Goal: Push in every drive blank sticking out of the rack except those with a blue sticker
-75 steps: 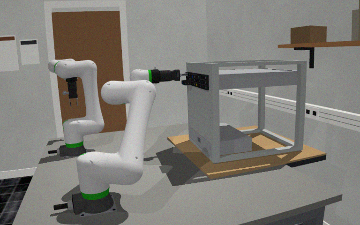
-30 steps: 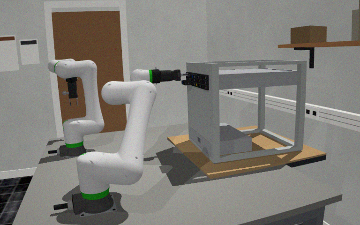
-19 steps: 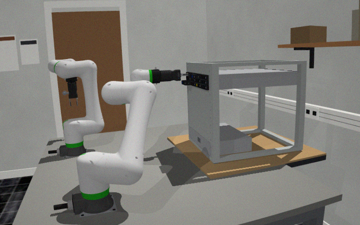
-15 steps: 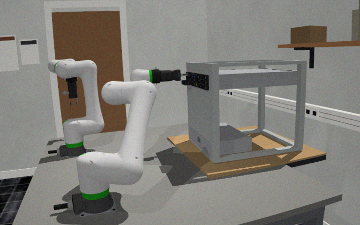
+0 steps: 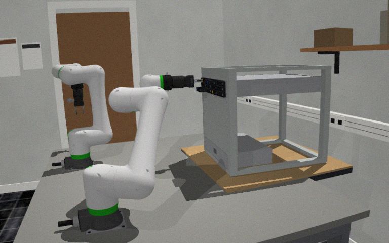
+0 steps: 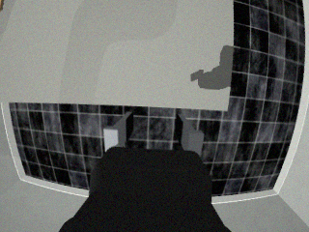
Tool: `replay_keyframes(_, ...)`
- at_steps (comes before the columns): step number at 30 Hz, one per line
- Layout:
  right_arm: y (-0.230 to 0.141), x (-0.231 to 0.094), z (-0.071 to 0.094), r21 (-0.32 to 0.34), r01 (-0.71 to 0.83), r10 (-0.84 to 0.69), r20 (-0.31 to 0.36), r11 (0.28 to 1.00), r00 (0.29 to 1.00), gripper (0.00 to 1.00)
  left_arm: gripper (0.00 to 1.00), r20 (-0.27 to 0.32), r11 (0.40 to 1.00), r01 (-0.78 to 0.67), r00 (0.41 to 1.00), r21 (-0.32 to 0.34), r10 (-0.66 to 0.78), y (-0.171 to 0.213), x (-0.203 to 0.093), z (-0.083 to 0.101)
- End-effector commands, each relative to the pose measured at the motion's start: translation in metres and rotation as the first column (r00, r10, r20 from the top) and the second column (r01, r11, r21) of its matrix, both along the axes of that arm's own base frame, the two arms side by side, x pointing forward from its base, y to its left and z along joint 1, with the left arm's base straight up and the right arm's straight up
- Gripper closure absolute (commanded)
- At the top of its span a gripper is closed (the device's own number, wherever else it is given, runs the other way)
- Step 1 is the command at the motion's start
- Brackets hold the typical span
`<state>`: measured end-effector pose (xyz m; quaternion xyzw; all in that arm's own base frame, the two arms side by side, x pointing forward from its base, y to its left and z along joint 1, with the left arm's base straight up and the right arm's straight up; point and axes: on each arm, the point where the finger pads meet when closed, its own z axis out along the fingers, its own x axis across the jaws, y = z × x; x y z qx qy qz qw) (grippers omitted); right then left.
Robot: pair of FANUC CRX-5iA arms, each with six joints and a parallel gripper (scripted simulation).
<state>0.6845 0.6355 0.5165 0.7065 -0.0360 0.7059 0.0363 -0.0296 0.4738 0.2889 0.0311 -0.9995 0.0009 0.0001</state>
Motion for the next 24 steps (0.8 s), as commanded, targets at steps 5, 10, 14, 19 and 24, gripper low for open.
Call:
replay_keyframes(5, 0.003, -0.029, 0.002, 0.002, 0.0, 0.0, 0.002, 1.0, 1.0, 1.0, 0.0, 0.0, 1.0, 0.0, 1.0, 0.002, 0.0, 0.0, 0.0, 0.001)
replay_keyframes(10, 0.006, -0.06, 0.002, 0.002, 0.0, 0.0, 0.002, 1.0, 1.0, 1.0, 0.0, 0.0, 1.0, 0.0, 1.0, 0.002, 0.0, 0.0, 0.0, 0.001)
replay_keyframes(14, 0.007, -0.071, 0.002, 0.002, 0.0, 0.0, 0.002, 1.0, 1.0, 1.0, 0.0, 0.0, 1.0, 0.0, 1.0, 0.002, 0.0, 0.0, 0.0, 0.001)
replay_keyframes(19, 0.009, -0.087, 0.002, 0.002, 0.0, 0.0, 0.002, 1.0, 1.0, 1.0, 0.0, 0.0, 1.0, 0.0, 1.0, 0.002, 0.0, 0.0, 0.0, 0.001)
replay_keyframes(24, 0.009, -0.09, 0.002, 0.002, 0.0, 0.0, 0.002, 1.0, 1.0, 0.0, 0.0, 0.0, 1.0, 0.0, 1.0, 0.002, 0.0, 0.0, 0.0, 0.001)
